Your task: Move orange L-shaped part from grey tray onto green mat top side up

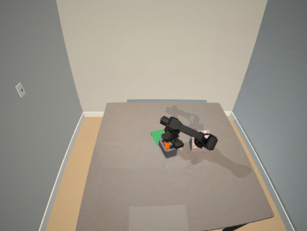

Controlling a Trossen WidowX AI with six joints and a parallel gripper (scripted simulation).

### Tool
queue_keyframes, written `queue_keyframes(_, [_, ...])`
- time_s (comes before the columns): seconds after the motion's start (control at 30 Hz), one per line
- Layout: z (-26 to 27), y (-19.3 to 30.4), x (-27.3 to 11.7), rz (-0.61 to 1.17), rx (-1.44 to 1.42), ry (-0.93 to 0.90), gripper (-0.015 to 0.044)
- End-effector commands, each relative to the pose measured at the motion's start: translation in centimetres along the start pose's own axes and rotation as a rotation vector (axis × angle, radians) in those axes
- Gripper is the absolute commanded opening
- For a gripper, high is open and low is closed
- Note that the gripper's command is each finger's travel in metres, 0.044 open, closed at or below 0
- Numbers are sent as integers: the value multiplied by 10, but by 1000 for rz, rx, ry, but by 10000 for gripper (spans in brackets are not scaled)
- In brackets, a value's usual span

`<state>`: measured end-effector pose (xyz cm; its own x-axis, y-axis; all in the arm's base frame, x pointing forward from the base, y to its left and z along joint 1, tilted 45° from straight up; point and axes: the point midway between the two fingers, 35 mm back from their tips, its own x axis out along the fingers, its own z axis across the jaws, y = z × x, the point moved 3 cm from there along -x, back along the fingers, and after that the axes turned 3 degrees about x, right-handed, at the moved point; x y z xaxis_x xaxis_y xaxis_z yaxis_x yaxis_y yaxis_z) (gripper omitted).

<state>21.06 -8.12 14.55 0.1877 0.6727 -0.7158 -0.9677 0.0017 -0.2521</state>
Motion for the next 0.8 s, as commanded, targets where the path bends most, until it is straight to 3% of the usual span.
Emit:
queue_keyframes(0.0, [0, 0, 0, -2, 3, 2, 180])
queue_keyframes(0.33, [0, 0, 0, -2, 3, 2, 180])
queue_keyframes(0.4, [-2, -1, 0, -2, 55, 2, 233])
queue_keyframes(0.47, [-8, -3, -1, -1, 170, 2, 280])
queue_keyframes(0.77, [-52, -12, -3, 5, 1092, 3, 280])
